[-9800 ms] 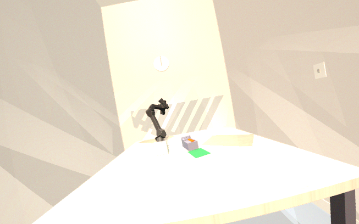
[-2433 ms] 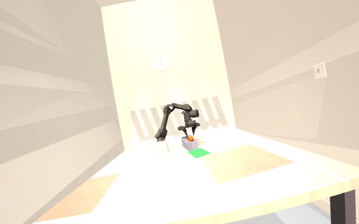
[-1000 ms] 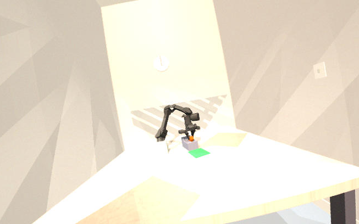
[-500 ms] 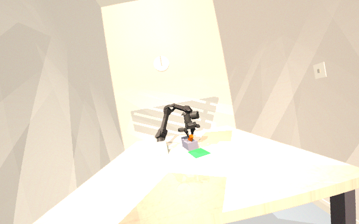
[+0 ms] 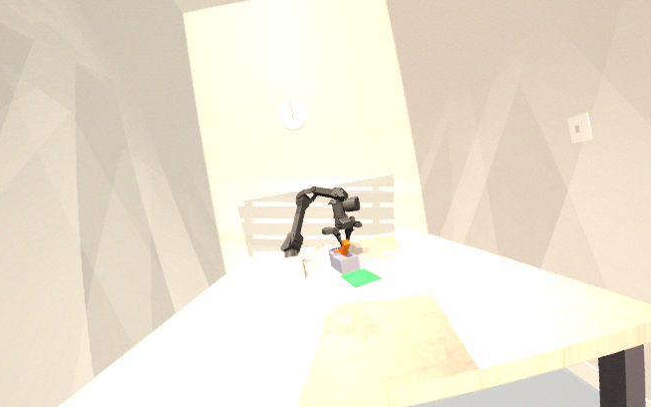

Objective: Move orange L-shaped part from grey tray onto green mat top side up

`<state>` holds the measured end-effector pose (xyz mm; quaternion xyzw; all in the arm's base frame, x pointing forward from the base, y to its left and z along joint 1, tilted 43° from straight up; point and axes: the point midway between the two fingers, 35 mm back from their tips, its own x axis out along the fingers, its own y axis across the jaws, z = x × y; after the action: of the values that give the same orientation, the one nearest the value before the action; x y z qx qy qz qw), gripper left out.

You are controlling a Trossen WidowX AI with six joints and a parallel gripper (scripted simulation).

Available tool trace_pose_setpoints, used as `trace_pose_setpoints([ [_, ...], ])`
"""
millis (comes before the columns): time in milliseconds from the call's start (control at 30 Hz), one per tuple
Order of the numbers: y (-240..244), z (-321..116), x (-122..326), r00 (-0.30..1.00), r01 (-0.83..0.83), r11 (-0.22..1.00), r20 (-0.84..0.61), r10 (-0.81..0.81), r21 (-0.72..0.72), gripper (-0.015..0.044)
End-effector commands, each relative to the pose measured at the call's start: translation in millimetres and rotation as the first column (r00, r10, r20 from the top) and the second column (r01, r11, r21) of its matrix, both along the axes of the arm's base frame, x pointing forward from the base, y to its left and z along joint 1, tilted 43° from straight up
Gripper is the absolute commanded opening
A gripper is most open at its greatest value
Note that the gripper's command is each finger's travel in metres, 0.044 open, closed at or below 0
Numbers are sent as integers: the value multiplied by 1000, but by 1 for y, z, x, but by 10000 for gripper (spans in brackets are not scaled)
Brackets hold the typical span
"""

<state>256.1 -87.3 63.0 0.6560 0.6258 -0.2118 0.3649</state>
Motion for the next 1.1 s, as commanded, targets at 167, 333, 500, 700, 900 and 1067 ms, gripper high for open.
trace_pose_setpoints([
  [167, -9, 11, -2, 1000, -3, 1000, 2, 3, 1, 0],
  [333, -15, 17, -3, 1000, -3, 1000, 1, 3, 0, 0],
  [500, -20, 22, -4, 1000, -3, 1000, 1, 3, 0, 0],
  [700, -26, 29, -5, 1000, -3, 1000, 1, 3, 0, 0],
  [900, -30, 34, -6, 1000, -3, 1000, 1, 3, 0, 0],
  [1067, -31, 35, -6, 1000, -3, 1000, 1, 3, 0, 0],
])
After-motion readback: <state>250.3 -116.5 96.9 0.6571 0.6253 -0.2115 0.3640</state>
